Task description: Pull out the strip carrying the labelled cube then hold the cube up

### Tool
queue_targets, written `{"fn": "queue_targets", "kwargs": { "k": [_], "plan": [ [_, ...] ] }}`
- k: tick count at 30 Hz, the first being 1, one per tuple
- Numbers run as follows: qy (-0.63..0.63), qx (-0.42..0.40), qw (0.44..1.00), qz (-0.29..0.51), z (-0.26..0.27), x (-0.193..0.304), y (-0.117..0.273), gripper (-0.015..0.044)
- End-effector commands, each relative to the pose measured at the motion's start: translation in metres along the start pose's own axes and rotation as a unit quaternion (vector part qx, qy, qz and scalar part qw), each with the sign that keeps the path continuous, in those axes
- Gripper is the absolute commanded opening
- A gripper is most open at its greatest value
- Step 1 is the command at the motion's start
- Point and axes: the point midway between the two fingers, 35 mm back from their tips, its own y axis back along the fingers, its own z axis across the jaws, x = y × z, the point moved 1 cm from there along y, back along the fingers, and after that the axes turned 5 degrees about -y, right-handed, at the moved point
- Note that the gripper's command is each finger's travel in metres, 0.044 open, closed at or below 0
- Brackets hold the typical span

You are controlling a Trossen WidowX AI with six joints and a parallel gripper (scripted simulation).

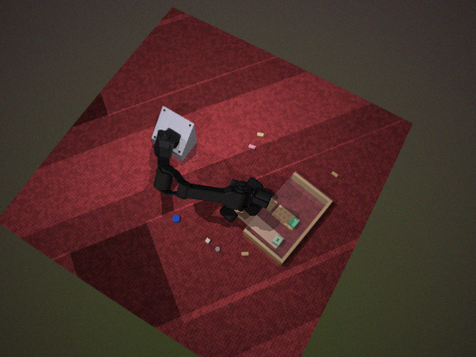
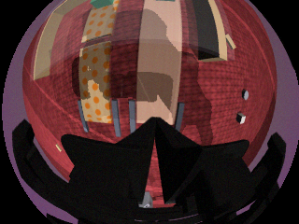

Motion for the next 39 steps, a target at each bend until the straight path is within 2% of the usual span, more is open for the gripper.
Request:
{"fn": "queue_targets", "kwargs": {
  "k": [1, 22, 39],
  "plan": [
    [0.002, 0.001, 1.000, 0.001, 0.000, 0.000, -0.009, 0.0000],
    [0.002, 0.002, 1.000, 0.001, -0.003, 0.000, -0.043, 0.0000],
    [0.002, 0.002, 1.000, 0.001, -0.004, 0.000, -0.044, 0.0000]
  ]
}}
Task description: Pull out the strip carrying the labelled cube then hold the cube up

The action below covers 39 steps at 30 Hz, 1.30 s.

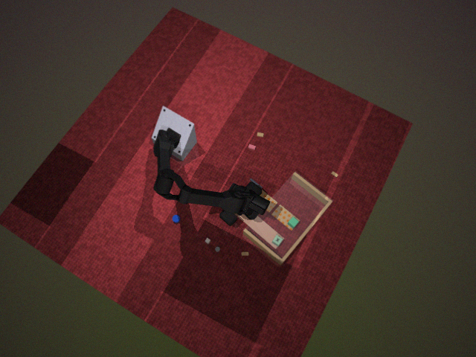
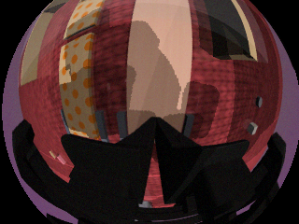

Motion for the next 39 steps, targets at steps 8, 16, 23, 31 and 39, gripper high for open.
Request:
{"fn": "queue_targets", "kwargs": {
  "k": [8, 16, 23, 31, 39],
  "plan": [
    [0.002, 0.002, 1.000, -0.001, -0.0003, -0.0002, -0.0010, 0.0000],
    [0.002, 0.002, 1.000, -0.001, -0.0003, -0.0002, -0.0017, 0.0000],
    [0.002, 0.002, 1.000, -0.001, -0.0003, -0.0003, -0.0024, 0.0000],
    [0.002, 0.002, 1.000, -0.001, -0.0002, -0.0006, -0.0032, 0.0000],
    [0.002, 0.002, 1.000, -0.001, 0.0000, -0.0010, -0.0040, 0.0000]
  ]
}}
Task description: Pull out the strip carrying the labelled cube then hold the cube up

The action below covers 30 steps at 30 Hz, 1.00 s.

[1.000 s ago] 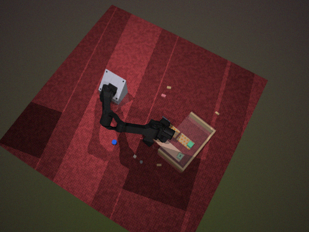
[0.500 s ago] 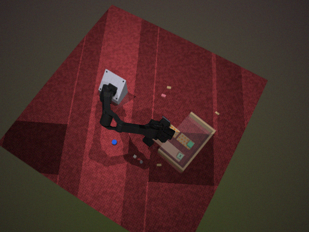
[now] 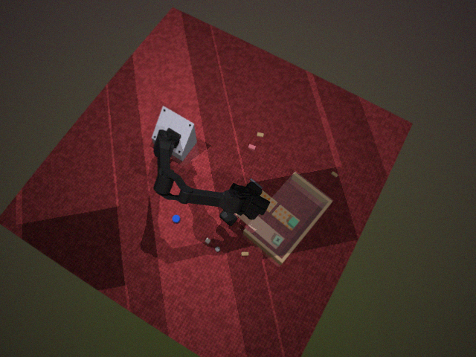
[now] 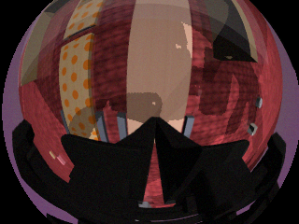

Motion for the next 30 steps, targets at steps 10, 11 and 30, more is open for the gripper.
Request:
{"fn": "queue_targets", "kwargs": {
  "k": [10, 11, 30],
  "plan": [
    [0.000, 0.002, 1.000, 0.001, -0.001, 0.002, -0.003, 0.0000],
    [0.000, 0.002, 1.000, 0.001, -0.001, 0.004, -0.003, 0.0000],
    [0.001, 0.002, 1.000, 0.001, -0.003, 0.034, -0.004, 0.0000]
  ]
}}
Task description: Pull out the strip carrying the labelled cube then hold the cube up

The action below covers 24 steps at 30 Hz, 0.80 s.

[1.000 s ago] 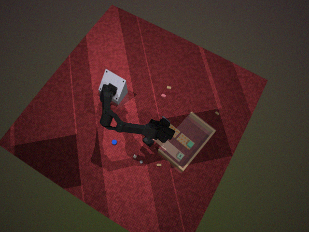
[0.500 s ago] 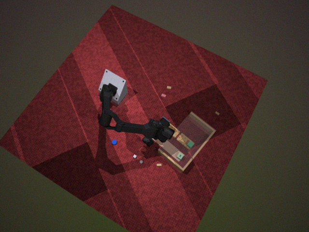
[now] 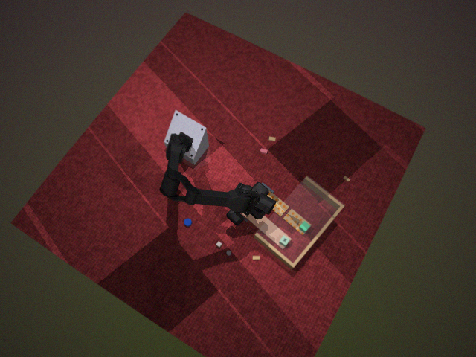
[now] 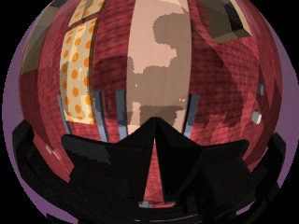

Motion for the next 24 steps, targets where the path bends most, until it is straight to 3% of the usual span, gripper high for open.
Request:
{"fn": "queue_targets", "kwargs": {
  "k": [1, 24],
  "plan": [
    [0.001, 0.002, 1.000, 0.007, -0.001, 0.011, -0.004, 0.0000],
    [0.001, 0.002, 1.000, 0.008, -0.004, 0.046, -0.005, 0.0000]
  ]
}}
